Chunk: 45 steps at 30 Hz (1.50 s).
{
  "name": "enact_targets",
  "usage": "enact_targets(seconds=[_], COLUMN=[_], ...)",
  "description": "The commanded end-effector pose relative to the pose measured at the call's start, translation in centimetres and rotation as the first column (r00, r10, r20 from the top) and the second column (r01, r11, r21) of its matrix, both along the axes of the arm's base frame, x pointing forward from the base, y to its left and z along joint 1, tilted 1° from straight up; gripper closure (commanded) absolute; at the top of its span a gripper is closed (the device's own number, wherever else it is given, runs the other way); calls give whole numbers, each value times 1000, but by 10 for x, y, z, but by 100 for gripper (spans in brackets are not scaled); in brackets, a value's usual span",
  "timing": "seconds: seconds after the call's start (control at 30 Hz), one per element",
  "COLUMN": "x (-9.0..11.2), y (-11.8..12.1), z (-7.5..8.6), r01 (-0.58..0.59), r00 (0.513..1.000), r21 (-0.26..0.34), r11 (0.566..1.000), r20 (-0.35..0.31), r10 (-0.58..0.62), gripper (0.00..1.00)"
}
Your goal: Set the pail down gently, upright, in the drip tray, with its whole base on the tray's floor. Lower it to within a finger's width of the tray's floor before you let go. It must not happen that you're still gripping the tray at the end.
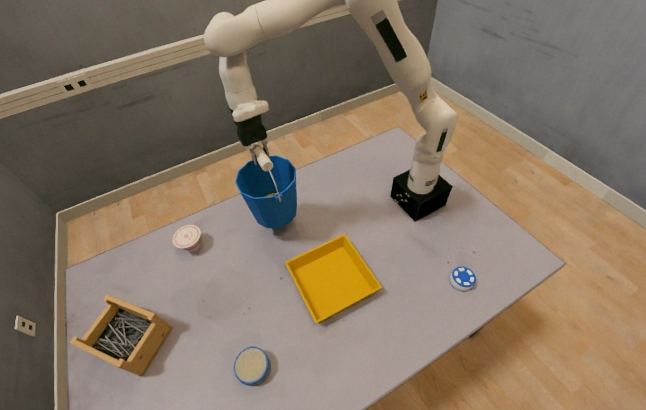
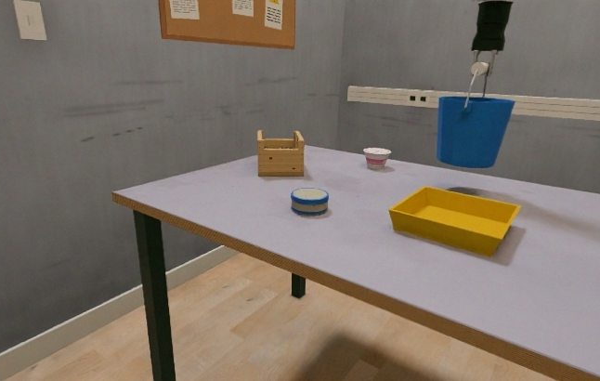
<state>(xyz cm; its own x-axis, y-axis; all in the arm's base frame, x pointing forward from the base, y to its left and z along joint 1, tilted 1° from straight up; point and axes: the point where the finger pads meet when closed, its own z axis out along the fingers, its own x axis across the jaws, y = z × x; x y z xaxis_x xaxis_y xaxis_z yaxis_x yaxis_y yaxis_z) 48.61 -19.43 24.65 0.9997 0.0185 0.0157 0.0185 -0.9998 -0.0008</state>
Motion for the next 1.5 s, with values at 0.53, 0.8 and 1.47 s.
enact_targets(seconds=[0.53, 0.8, 1.47], x=[0, 0, 0], y=[0, 0, 3], z=[1, 1, 1], r01=[0, 0, 0], r00=[1000, 1000, 1000], r21=[-1, -1, -1], r11=[1000, 1000, 1000], r20=[3, 3, 3], r10=[0, 0, 0], gripper=[100, 100, 100])
